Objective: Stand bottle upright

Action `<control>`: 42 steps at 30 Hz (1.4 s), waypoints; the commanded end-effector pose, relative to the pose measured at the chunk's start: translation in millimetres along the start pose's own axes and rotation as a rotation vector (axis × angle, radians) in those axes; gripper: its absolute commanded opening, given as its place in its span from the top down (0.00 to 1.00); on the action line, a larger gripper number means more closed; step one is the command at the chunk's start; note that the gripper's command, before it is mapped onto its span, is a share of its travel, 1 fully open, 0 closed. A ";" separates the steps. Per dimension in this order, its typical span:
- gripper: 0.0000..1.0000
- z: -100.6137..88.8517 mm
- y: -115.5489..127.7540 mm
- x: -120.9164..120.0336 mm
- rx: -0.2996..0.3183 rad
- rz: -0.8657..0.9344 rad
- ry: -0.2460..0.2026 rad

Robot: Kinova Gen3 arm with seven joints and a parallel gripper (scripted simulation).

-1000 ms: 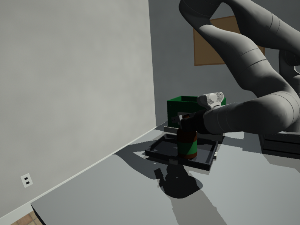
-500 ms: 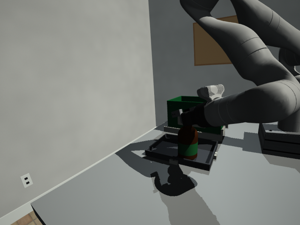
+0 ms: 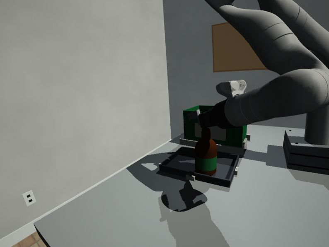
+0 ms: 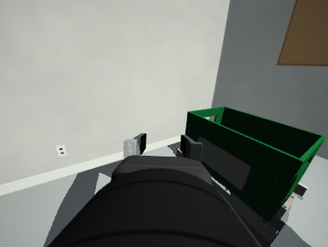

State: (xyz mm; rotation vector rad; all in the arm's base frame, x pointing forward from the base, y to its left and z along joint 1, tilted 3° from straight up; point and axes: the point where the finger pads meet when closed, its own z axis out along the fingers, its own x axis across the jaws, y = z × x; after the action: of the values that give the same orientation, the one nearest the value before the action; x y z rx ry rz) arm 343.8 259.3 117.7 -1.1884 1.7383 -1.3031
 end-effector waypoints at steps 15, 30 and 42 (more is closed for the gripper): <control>0.00 -10.1 -31.7 -1.4 0.002 0.014 -0.003; 0.00 -13.1 -40.0 -1.3 0.002 0.014 -0.003; 1.00 -13.2 -40.2 -1.3 0.002 0.014 -0.003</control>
State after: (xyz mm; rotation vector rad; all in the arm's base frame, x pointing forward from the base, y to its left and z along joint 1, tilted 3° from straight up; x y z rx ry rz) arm 343.7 261.4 159.3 -1.1764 1.7398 -1.2948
